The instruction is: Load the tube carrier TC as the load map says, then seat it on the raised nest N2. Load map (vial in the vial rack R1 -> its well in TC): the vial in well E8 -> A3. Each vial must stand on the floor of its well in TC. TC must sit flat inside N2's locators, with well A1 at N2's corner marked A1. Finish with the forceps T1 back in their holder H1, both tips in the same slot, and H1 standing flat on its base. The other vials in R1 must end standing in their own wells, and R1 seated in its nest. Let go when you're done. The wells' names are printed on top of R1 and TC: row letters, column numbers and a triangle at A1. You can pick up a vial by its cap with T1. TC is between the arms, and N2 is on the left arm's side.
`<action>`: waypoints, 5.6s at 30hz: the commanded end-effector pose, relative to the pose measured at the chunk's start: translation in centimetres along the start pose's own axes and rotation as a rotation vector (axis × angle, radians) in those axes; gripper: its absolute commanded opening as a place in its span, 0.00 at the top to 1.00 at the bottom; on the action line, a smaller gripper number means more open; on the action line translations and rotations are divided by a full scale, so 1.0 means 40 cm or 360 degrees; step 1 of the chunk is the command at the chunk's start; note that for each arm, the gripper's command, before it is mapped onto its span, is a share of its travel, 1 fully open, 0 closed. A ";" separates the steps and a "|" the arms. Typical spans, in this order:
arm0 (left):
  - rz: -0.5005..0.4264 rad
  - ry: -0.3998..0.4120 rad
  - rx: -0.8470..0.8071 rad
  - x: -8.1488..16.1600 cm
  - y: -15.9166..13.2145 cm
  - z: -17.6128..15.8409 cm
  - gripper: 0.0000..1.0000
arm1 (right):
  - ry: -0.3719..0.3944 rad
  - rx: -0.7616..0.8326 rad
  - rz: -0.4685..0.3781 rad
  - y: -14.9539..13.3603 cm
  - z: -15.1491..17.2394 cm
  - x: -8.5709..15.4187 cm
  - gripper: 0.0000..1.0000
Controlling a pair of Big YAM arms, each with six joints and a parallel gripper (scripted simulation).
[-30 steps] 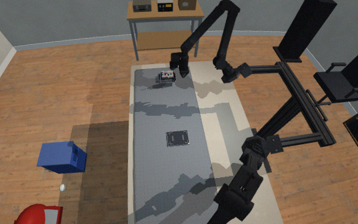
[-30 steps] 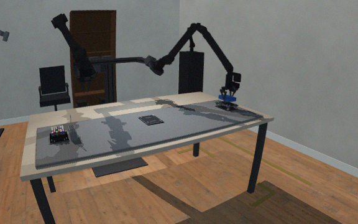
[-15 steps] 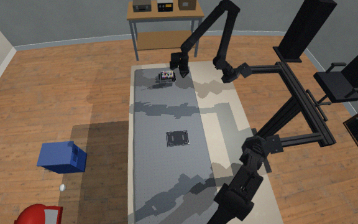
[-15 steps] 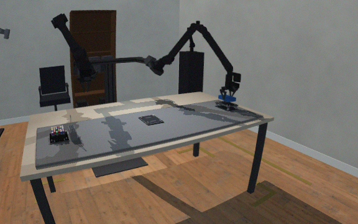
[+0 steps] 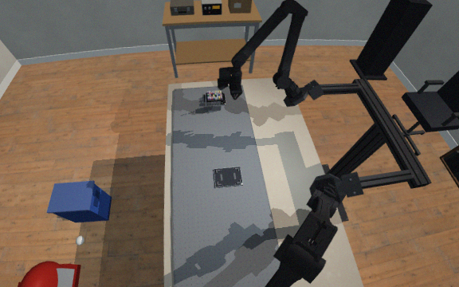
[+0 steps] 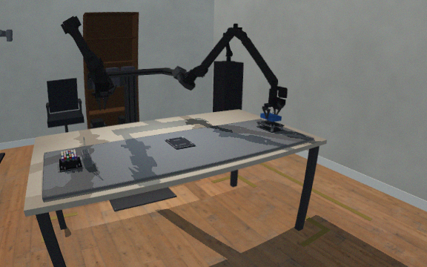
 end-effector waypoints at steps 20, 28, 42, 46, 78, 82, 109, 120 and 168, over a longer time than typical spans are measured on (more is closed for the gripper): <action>-0.0065 0.0067 0.0003 0.044 0.031 0.012 1.00 | -0.0001 -0.0028 -0.0029 0.024 -0.006 0.014 0.76; -0.0064 0.0068 0.0003 0.045 0.028 0.012 1.00 | -0.0001 -0.0028 -0.0029 0.024 -0.006 0.014 0.76; -0.0074 0.0082 0.0001 0.051 0.033 0.024 1.00 | -0.0001 -0.0028 -0.0029 0.024 -0.006 0.014 0.76; -0.0075 0.0083 0.0001 0.052 0.034 0.025 1.00 | -0.0001 -0.0028 -0.0029 0.024 -0.006 0.014 0.76; -0.0069 0.0078 0.0002 0.026 0.035 0.034 1.00 | -0.0001 -0.0028 -0.0029 0.024 -0.006 0.014 0.76; -0.0061 0.0070 0.0003 0.017 0.031 0.031 1.00 | -0.0001 -0.0028 -0.0029 0.024 -0.006 0.014 0.76; -0.0029 0.0031 0.0009 -0.020 0.005 0.001 1.00 | -0.0001 -0.0028 -0.0029 0.024 -0.006 0.014 0.76; -0.0032 0.0031 0.0008 -0.026 0.009 0.001 1.00 | -0.0001 -0.0028 -0.0029 0.024 -0.006 0.014 0.76; -0.0076 0.0073 -0.0001 -0.023 0.049 0.031 1.00 | -0.0001 -0.0028 -0.0029 0.024 -0.006 0.014 0.76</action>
Point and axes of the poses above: on each arm, the point where the finger pads meet when closed, its own x axis back along the fingers, its own z axis across the jaws, y = z × x, the point moved 4 cm from there along x, back along the fingers, and after that the axes turned 4 degrees about -x, right-handed, at the moved point
